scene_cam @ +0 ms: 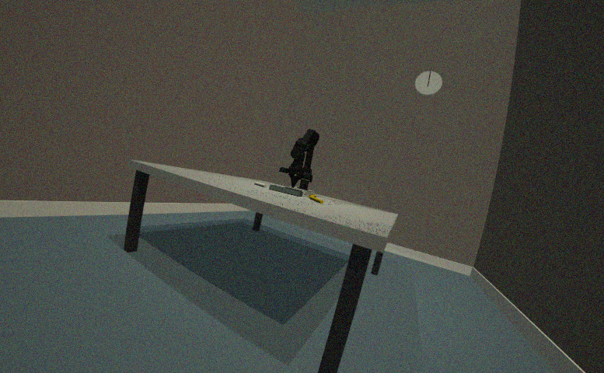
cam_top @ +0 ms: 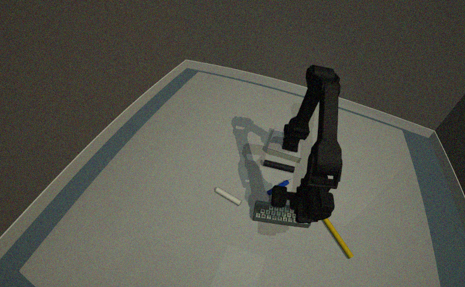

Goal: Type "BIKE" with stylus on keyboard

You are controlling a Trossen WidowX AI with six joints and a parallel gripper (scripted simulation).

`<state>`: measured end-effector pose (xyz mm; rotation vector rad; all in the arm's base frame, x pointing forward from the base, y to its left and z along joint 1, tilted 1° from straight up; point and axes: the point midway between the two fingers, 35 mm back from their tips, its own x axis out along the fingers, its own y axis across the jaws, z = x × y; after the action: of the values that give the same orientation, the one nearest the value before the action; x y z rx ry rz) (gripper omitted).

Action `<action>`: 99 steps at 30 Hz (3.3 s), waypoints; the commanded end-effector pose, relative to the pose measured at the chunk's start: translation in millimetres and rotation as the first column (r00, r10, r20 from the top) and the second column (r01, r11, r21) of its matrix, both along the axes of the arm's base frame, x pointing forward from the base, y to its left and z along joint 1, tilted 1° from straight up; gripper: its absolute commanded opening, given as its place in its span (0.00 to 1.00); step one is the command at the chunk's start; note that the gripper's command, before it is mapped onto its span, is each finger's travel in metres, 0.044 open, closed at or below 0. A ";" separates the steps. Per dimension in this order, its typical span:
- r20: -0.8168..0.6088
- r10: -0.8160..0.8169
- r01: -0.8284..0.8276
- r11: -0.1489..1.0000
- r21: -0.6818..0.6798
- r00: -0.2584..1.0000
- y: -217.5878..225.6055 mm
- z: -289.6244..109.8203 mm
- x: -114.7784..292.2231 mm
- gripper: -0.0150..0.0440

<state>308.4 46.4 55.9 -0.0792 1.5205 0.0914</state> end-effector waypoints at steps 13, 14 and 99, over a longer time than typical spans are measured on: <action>0.000 -0.014 0.014 1.000 -0.002 1.000 -45.8 0.6 4.3 0.25; 0.001 -0.014 0.014 1.000 -0.004 1.000 -58.3 0.7 6.1 0.25; 0.000 -0.010 0.010 1.000 0.005 1.000 -2.7 52.9 -30.7 0.25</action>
<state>277.7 43.6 108.8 -0.0675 1.5208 0.0875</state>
